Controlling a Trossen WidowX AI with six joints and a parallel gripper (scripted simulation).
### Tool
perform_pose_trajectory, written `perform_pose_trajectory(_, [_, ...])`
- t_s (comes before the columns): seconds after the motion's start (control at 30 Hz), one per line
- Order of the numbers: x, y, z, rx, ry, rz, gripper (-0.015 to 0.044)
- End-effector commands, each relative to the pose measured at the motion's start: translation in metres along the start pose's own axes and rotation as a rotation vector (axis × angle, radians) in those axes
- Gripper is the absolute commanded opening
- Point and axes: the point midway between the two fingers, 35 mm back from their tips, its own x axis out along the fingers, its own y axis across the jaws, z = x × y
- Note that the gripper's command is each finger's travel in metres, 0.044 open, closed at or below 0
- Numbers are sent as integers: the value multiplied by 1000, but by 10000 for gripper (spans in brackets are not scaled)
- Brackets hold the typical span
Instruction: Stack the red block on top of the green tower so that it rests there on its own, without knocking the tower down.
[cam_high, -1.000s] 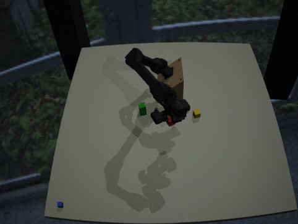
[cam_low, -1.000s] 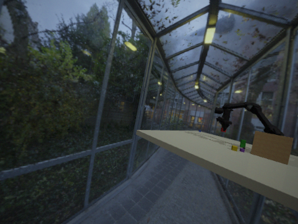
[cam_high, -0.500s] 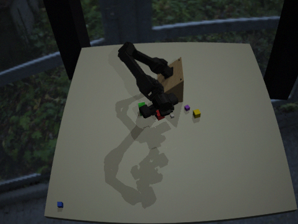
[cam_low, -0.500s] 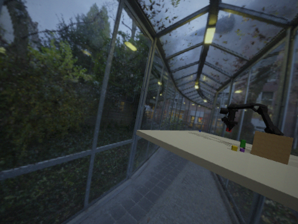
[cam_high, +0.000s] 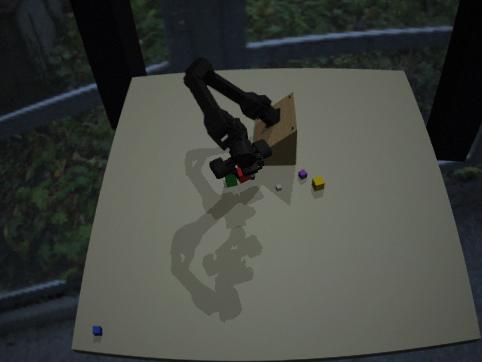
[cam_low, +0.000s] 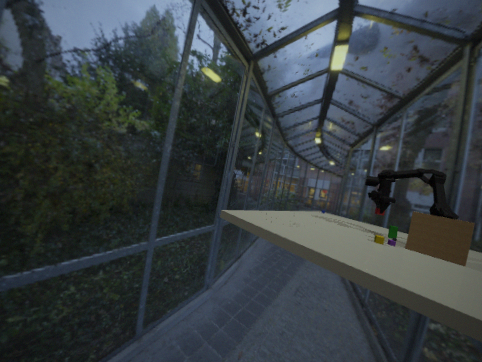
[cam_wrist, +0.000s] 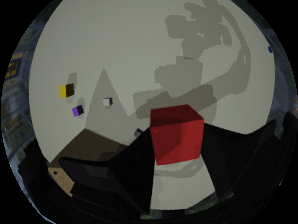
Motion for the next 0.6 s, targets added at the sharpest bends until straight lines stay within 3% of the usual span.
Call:
perform_pose_trajectory(0.0, [0,-3,-15,1,3,-6,0])
perform_pose_trajectory(0.57, [6,-7,-86,25,15,-21,0])
